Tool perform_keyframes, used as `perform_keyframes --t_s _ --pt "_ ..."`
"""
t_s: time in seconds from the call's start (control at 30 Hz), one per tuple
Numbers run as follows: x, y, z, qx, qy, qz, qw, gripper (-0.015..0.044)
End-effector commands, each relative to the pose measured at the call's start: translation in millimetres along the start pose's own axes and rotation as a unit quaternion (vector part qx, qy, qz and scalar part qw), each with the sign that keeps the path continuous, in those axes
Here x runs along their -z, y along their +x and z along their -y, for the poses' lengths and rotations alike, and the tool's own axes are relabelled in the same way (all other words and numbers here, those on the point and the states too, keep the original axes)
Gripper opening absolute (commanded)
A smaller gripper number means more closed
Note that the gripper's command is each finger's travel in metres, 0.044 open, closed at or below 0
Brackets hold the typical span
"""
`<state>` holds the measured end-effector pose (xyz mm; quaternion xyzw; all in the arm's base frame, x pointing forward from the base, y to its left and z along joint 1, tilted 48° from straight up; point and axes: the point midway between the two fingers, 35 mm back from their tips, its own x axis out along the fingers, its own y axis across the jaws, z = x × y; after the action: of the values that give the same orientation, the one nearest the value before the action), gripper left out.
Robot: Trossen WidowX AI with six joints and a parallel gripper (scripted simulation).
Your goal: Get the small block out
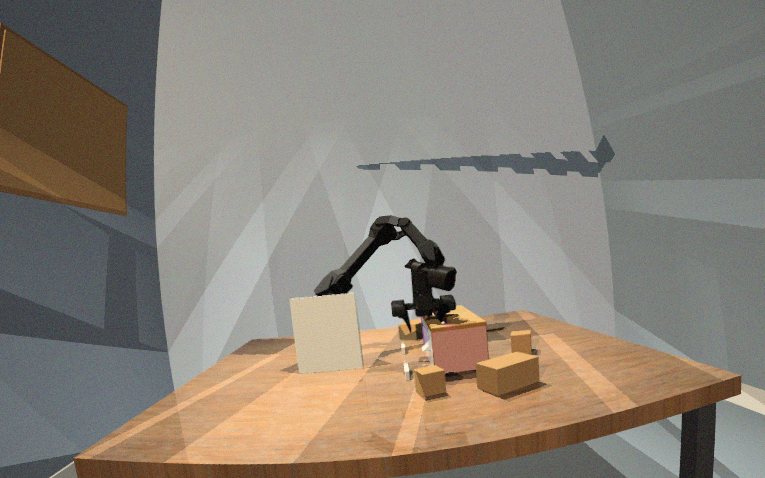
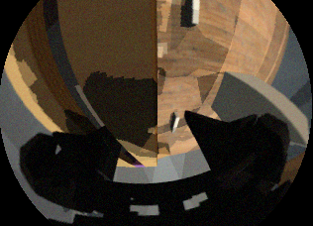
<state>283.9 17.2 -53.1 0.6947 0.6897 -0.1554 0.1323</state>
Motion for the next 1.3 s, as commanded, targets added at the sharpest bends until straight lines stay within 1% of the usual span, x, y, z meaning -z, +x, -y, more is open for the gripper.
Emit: perform_keyframes --t_s 0.0,1.27 --pt "7.7 1.6 0.2 -0.002 0.000 -0.001 1.000 0.0400" --pt "71.8 24.1 -0.6 -0.002 0.001 -0.003 1.000 0.0400"
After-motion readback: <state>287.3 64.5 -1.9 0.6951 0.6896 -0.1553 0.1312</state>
